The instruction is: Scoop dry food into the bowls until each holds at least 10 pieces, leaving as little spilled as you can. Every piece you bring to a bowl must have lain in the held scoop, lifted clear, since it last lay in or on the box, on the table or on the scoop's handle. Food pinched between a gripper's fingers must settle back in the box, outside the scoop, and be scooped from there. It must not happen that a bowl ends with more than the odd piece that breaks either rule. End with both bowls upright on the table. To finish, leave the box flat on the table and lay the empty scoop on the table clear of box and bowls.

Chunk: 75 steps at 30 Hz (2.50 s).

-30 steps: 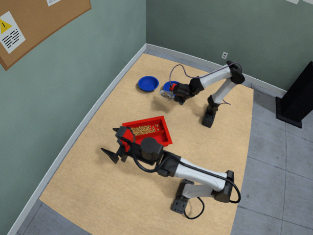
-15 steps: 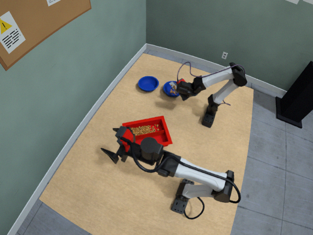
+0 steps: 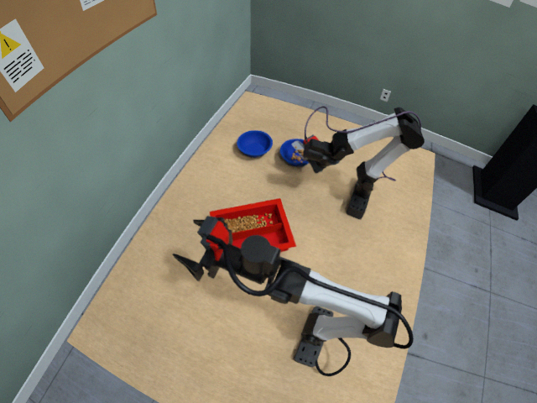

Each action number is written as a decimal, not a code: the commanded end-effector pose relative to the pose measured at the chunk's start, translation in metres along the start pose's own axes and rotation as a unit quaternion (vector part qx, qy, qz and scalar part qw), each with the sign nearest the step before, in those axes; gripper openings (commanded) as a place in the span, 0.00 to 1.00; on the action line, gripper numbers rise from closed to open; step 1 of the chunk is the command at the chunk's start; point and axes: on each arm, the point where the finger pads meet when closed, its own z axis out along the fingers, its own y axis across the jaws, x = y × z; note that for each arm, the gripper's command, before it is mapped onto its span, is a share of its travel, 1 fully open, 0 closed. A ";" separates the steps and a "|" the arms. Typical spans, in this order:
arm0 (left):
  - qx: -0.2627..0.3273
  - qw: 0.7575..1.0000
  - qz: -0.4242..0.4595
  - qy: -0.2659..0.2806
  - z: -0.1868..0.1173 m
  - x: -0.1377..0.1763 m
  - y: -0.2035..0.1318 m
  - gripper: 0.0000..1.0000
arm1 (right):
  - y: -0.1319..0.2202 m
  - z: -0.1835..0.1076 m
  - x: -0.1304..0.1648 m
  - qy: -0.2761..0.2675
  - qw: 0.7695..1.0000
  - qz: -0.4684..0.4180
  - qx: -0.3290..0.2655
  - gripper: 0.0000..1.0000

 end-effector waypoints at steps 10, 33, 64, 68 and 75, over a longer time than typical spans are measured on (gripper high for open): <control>0.000 1.000 -0.001 -0.020 -0.004 -0.016 0.000 1.00 | 0.001 -0.009 -0.018 0.004 0.999 0.026 -0.030 0.00; 0.000 1.000 -0.001 -0.020 -0.004 -0.016 0.000 1.00 | -0.002 -0.013 -0.023 0.036 0.997 0.041 -0.060 0.00; 0.000 1.000 -0.001 -0.020 -0.004 -0.016 0.000 1.00 | -0.002 -0.017 -0.033 0.063 0.991 0.057 -0.099 0.00; 0.000 1.000 -0.001 -0.020 -0.004 -0.016 0.000 1.00 | -0.003 -0.016 -0.029 0.068 0.992 0.053 -0.093 0.00; 0.000 1.000 -0.001 -0.020 -0.004 -0.016 0.000 1.00 | -0.003 -0.015 -0.030 0.069 0.992 0.055 -0.094 0.00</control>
